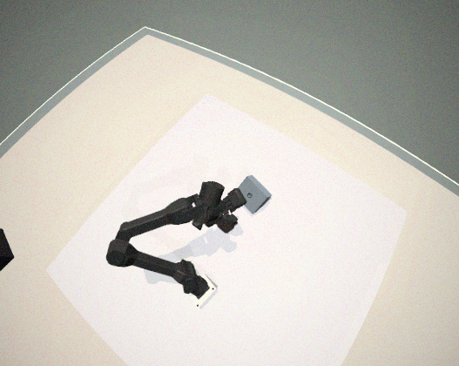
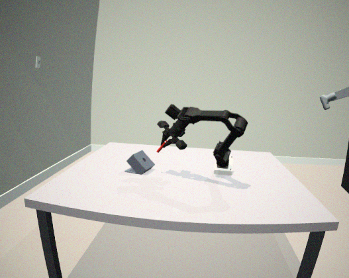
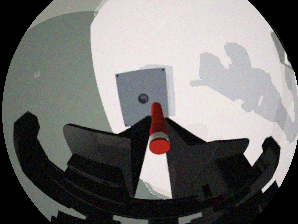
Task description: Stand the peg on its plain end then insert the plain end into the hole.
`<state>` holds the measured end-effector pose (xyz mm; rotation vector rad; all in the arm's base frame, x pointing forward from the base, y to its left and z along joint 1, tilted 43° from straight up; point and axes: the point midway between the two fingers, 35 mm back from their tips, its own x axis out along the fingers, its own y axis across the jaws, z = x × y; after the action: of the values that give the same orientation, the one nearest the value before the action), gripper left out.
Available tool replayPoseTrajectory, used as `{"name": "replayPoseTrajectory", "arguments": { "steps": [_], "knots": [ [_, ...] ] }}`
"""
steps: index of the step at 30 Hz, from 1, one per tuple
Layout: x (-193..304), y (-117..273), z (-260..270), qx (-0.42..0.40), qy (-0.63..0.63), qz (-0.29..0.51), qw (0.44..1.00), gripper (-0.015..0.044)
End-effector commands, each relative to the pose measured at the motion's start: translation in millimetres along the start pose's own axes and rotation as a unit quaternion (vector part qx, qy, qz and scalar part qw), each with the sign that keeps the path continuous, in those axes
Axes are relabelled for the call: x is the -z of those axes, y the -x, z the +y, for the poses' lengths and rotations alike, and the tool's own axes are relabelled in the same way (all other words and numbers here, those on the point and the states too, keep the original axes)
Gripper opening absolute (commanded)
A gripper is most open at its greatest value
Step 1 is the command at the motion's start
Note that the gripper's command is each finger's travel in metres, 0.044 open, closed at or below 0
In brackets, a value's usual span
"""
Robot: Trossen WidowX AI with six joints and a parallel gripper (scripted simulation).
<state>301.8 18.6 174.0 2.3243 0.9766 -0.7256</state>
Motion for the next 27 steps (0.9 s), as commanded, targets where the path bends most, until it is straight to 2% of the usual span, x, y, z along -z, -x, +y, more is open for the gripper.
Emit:
{"name": "replayPoseTrajectory", "arguments": {
  "steps": [1,27],
  "knots": [
    [-1.1,-5.7,1.0,-0.001,-0.004,-0.001,1.0,0.0],
    [7.4,-41.9,14.9,-0.028,-0.015,0.015,0.999,0.0]
  ]
}}
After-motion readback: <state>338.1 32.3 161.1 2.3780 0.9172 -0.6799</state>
